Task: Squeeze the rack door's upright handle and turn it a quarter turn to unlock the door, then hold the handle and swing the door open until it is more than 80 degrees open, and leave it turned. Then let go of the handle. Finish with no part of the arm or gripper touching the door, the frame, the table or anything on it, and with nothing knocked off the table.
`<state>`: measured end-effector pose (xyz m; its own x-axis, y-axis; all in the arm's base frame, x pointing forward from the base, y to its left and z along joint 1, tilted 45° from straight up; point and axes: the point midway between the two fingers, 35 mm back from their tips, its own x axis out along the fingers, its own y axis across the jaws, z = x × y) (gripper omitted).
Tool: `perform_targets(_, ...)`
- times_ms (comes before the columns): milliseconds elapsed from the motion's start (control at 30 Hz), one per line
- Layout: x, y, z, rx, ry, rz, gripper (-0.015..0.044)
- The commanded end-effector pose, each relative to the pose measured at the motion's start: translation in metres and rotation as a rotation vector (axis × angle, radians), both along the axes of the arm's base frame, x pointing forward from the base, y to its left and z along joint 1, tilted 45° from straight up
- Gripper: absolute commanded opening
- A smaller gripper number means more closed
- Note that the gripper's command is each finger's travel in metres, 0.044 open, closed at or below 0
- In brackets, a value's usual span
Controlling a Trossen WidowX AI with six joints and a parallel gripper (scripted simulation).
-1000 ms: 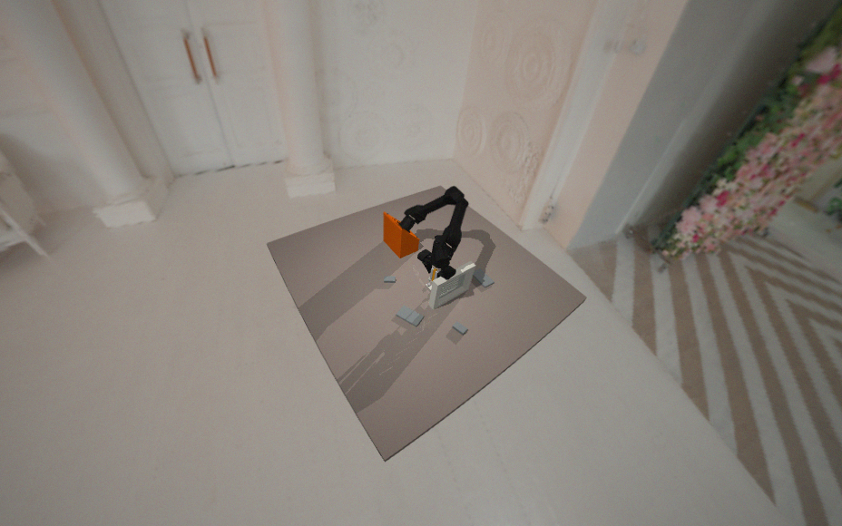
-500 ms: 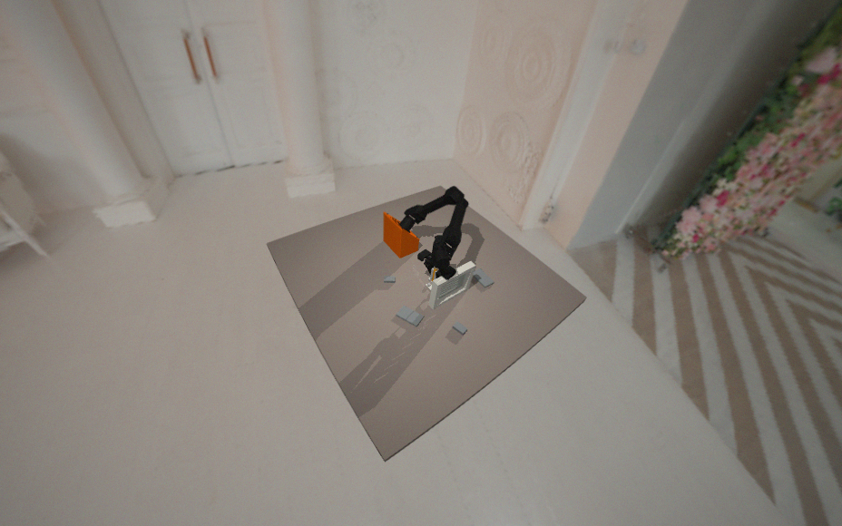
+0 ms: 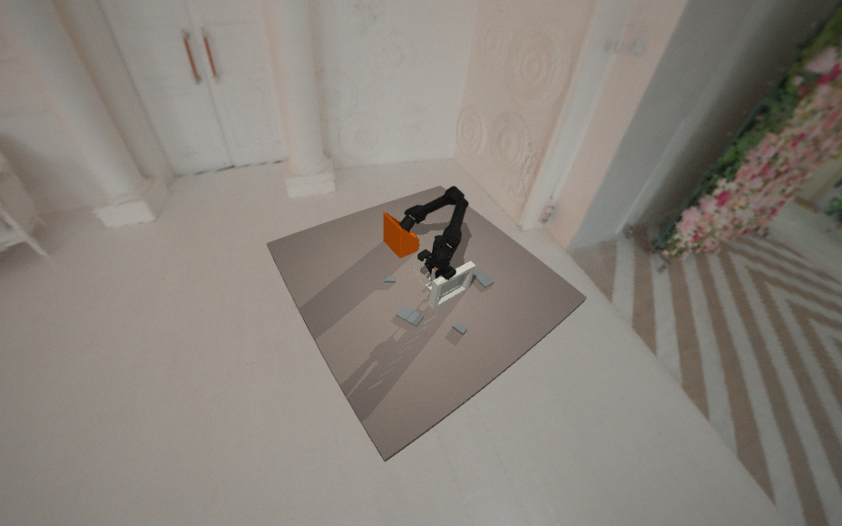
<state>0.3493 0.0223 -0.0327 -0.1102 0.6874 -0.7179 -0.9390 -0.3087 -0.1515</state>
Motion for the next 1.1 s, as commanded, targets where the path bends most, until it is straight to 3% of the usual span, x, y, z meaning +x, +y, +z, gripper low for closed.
perform_targets(0, 0.0, 0.0, 0.0, 0.002, 0.0, 0.0, 0.0038)
perform_targets(200, -0.001, 0.0, 0.001, 0.0, 0.01, -0.011, 0.0026)
perform_targets(1067, -0.035, 0.005, 0.011, -0.061, 0.395, -0.41, 0.0026)
